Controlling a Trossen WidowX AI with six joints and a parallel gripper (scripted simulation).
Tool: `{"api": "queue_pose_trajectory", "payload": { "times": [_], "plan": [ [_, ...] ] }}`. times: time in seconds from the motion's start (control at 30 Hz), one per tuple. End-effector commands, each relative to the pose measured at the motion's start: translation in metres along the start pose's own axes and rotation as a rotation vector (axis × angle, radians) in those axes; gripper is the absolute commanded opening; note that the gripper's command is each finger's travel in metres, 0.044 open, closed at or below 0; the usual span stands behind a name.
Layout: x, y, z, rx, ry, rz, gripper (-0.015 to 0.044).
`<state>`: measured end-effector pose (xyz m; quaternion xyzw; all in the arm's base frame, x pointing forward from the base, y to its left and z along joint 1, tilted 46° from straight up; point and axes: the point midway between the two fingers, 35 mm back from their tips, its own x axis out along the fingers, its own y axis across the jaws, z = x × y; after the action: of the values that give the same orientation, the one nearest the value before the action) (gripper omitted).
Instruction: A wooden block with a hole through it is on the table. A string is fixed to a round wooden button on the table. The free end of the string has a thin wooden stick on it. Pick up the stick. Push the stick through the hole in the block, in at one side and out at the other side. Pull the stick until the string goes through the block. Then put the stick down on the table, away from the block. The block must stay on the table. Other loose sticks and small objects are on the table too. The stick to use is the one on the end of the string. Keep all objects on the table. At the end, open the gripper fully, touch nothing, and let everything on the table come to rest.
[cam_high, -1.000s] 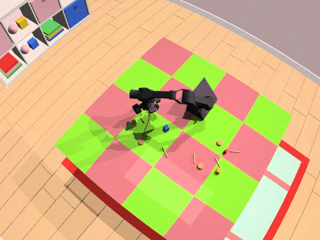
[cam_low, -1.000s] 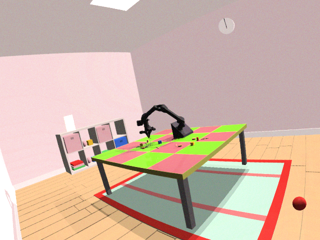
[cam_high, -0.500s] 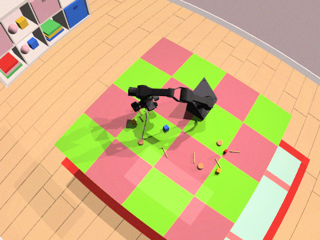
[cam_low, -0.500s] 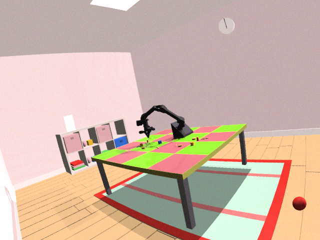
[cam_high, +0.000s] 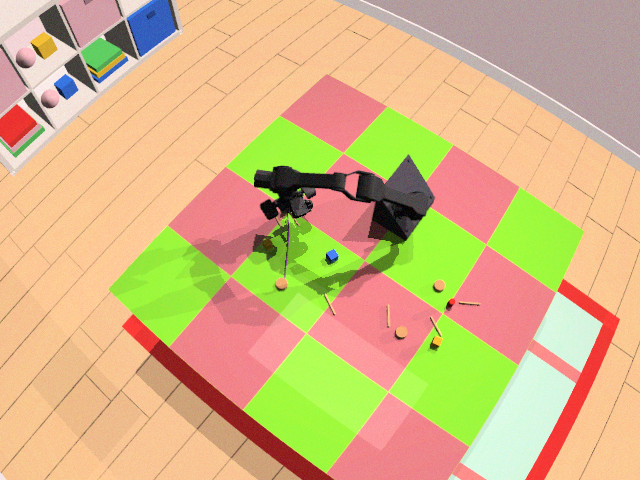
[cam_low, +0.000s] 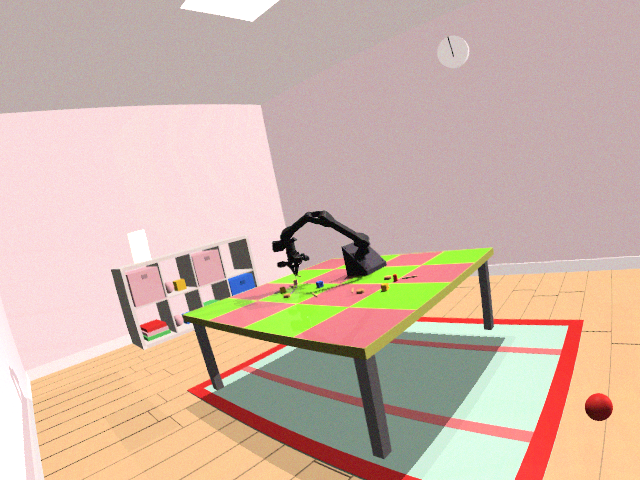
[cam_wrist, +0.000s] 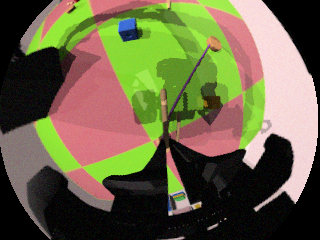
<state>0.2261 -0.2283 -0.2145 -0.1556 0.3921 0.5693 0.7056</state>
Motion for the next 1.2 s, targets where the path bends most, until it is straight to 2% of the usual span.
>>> {"api": "queue_pose_trajectory", "payload": {
  "times": [0.0, 1.17],
  "plan": [
    [0.002, 0.001, -0.001, -0.003, 0.003, 0.006, 0.0000],
    [0.031, 0.028, 0.013, -0.002, -0.003, 0.008, 0.0000]
  ]
}}
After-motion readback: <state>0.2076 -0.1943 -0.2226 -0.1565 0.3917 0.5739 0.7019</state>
